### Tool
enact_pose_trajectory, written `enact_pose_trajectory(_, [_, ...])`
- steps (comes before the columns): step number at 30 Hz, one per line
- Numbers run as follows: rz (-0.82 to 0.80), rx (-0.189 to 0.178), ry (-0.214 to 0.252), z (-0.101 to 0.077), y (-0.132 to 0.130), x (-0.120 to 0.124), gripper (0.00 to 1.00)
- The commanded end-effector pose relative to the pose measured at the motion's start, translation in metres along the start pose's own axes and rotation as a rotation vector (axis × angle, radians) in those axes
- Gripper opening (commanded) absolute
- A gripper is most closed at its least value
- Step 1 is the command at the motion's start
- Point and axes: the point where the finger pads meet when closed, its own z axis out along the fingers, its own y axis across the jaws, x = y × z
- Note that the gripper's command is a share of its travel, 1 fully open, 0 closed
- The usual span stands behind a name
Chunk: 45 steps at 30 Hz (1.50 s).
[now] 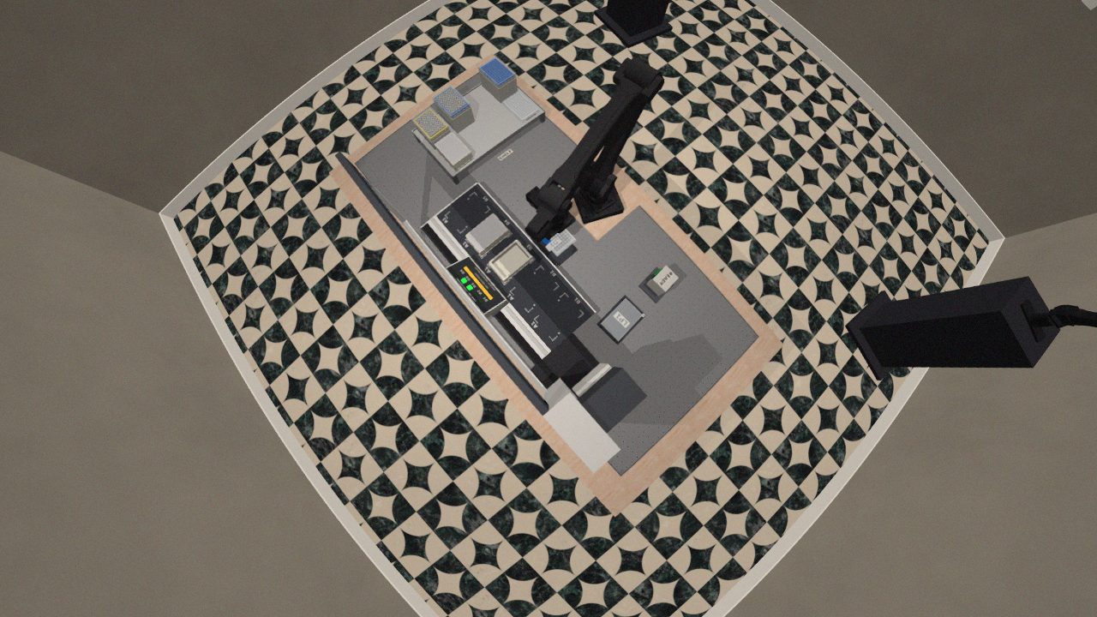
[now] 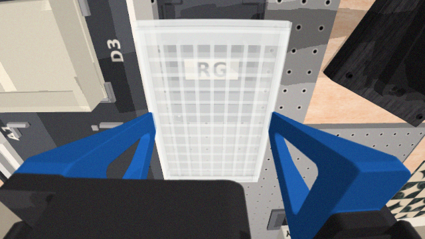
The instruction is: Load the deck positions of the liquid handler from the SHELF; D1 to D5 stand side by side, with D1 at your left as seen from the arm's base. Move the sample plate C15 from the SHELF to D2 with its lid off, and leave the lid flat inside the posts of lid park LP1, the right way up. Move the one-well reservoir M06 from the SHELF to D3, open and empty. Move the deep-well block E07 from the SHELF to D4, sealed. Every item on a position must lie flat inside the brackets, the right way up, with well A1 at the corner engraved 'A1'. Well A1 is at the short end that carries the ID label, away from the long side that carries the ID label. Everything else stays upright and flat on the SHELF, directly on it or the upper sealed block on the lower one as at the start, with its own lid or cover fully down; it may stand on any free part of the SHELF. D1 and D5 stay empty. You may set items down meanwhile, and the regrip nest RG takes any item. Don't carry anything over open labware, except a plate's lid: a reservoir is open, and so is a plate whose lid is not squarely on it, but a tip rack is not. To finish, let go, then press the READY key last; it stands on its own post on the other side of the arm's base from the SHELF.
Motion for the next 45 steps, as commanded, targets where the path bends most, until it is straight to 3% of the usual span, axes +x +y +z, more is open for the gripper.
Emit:
enact_pose_trajectory(1, [0.006,-0.013,0.0,0.003,0.006,-0.003,0.0])
enact_pose_trajectory(15, [0.006,-0.012,0.0,0.023,0.006,-0.003,0.0])
enact_pose_trajectory(16, [0.009,-0.046,0.005,0.013,0.02,-0.001,0.0])
enact_pose_trajectory(18, [0.006,-0.012,0.0,0.028,0.006,-0.003,0.0])
enact_pose_trajectory(32, [0.006,-0.012,0.0,0.049,0.006,-0.003,0.0])
enact_pose_trajectory(33, [0.009,-0.041,0.004,0.04,0.019,-0.001,0.0])
enact_pose_trajectory(35, [0.006,-0.012,0.0,0.054,0.006,-0.003,0.0])
enact_pose_trajectory(43, [0.006,-0.022,0.002,0.064,0.011,-0.002,0.0])
enact_pose_trajectory(45, [0.006,-0.011,0.0,0.071,0.005,-0.003,0.0])
